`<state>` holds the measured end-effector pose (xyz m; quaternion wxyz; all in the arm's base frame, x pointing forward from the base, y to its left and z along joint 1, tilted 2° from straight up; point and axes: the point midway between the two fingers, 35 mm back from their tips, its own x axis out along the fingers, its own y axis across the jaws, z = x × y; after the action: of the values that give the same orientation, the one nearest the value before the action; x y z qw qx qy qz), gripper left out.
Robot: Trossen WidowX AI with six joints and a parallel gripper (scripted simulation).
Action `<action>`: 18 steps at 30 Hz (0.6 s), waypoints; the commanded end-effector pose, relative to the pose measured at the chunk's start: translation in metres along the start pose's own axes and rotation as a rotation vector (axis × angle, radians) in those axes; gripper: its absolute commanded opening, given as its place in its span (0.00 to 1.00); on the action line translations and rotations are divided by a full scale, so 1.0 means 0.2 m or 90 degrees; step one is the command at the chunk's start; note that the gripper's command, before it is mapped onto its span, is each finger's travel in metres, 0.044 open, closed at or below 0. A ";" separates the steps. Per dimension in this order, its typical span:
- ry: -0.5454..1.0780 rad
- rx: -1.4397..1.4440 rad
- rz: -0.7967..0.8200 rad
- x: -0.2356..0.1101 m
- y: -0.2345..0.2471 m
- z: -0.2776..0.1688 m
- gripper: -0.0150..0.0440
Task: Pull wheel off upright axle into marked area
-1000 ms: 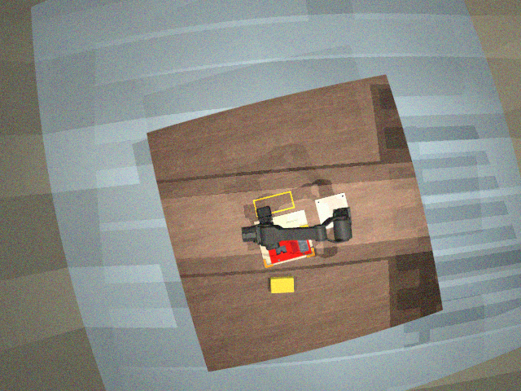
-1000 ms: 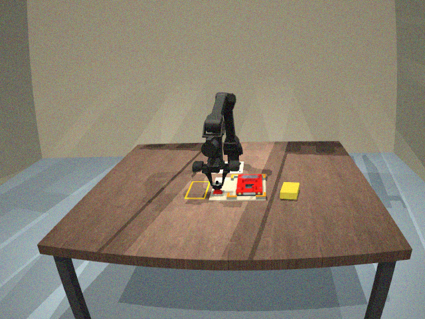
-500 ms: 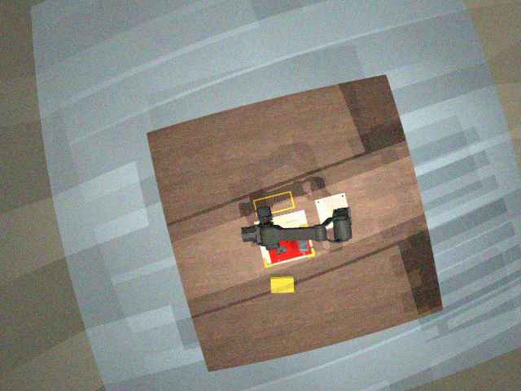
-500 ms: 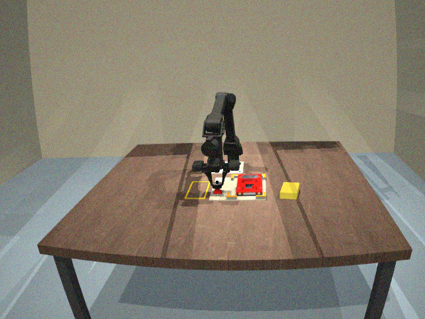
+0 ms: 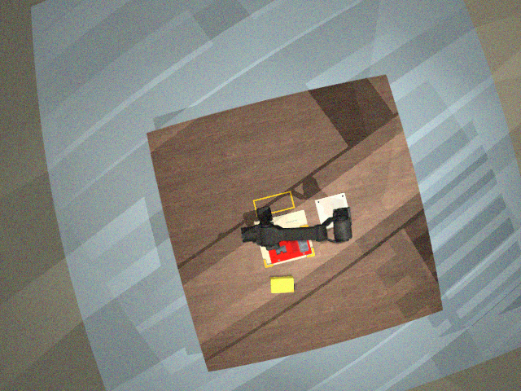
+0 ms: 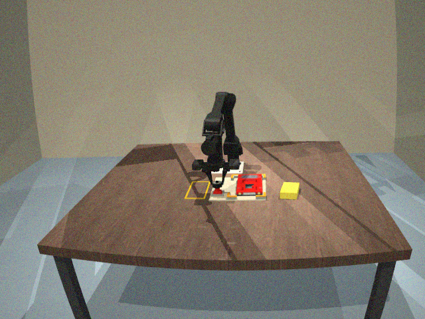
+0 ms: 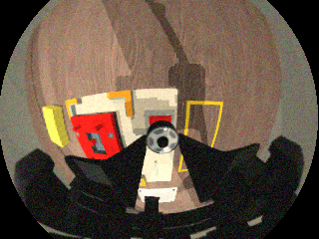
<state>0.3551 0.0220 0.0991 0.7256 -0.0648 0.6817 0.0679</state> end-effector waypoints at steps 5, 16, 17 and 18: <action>-0.004 0.001 -0.001 -0.03 0.00 0.00 0.25; -0.004 0.002 -0.001 -0.05 0.00 0.00 0.25; -0.004 0.002 -0.001 -0.05 0.00 0.00 0.25; -0.004 0.002 0.000 -0.05 0.00 0.00 0.25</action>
<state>0.3548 0.0219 0.1047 0.7252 -0.0647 0.6822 0.0679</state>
